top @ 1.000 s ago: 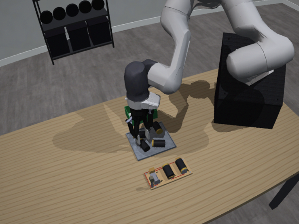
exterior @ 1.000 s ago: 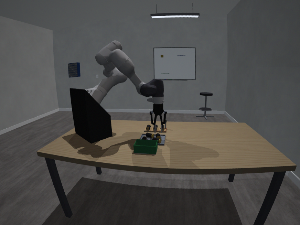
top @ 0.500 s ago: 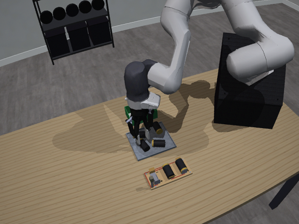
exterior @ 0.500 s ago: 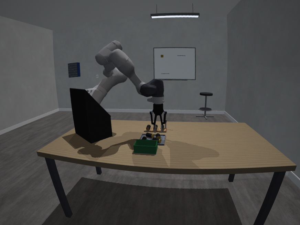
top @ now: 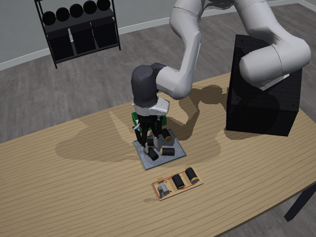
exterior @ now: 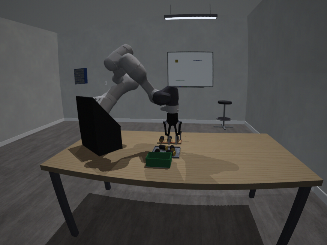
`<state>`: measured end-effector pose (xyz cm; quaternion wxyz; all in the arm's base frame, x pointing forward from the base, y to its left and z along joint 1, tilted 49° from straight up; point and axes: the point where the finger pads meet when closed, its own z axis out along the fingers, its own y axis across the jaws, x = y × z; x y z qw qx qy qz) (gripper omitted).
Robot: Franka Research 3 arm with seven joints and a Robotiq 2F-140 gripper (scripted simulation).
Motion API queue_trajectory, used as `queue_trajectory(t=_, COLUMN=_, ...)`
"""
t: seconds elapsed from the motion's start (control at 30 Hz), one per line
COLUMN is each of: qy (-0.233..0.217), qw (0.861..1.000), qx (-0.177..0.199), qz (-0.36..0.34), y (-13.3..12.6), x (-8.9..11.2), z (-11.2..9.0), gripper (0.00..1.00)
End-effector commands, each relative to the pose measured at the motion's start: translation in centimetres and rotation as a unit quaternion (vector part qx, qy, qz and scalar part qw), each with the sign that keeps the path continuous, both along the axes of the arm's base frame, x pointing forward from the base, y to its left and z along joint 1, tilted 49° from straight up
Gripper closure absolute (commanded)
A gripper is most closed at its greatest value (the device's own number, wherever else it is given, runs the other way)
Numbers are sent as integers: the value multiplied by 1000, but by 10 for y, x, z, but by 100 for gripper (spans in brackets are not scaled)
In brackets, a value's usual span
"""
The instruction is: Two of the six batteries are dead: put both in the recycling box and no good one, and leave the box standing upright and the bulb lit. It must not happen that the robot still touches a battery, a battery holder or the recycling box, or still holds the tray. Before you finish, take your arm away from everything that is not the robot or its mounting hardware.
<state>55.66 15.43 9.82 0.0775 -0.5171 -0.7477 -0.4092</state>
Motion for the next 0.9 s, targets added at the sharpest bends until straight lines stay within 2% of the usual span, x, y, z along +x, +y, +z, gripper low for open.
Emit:
queue_trajectory(t=0.0, qy=-1, qw=1000, qx=1, qz=-1, y=2, x=1, z=0, gripper=71)
queue_trajectory(t=0.23, qy=-1, qw=1000, qx=1, qz=-1, y=20, x=8, z=-16, gripper=71)
queue_trajectory(t=0.87, qy=-1, qw=1000, qx=1, qz=-1, y=32, x=14, z=-28, gripper=71)
